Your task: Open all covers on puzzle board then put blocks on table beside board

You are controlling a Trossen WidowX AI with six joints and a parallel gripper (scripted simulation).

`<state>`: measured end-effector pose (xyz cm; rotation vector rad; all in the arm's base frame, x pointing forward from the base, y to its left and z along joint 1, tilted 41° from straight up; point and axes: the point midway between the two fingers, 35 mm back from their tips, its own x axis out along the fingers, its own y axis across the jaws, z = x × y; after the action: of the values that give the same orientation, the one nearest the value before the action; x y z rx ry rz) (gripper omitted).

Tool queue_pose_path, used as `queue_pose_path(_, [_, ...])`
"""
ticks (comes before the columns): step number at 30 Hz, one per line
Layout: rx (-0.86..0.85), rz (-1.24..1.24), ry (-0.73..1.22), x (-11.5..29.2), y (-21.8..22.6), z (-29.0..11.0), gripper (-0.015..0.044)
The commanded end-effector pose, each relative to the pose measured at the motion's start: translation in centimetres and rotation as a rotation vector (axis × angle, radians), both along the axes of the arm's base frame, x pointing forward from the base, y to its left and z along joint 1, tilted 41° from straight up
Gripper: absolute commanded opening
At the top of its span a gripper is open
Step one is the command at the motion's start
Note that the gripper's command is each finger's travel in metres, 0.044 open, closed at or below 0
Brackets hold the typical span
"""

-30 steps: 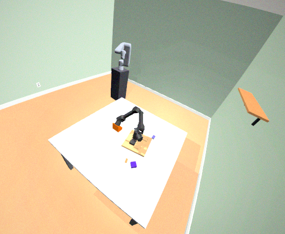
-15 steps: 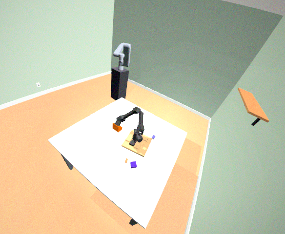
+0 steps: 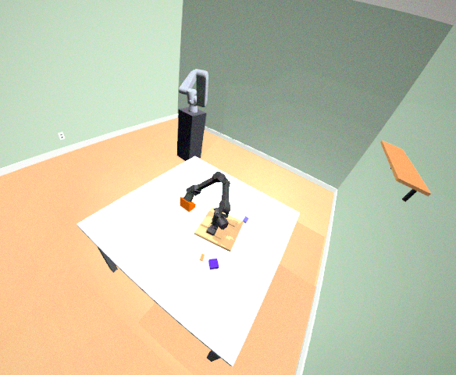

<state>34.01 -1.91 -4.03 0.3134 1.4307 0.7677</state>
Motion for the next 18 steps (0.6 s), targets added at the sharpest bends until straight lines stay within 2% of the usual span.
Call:
queue_pose_path(1, [0.005,-0.007,0.004,-0.14,0.27,-0.32,0.0000])
queue_pose_path(18, [0.005,-0.007,0.003,0.51,0.82,-0.73,0.0000])
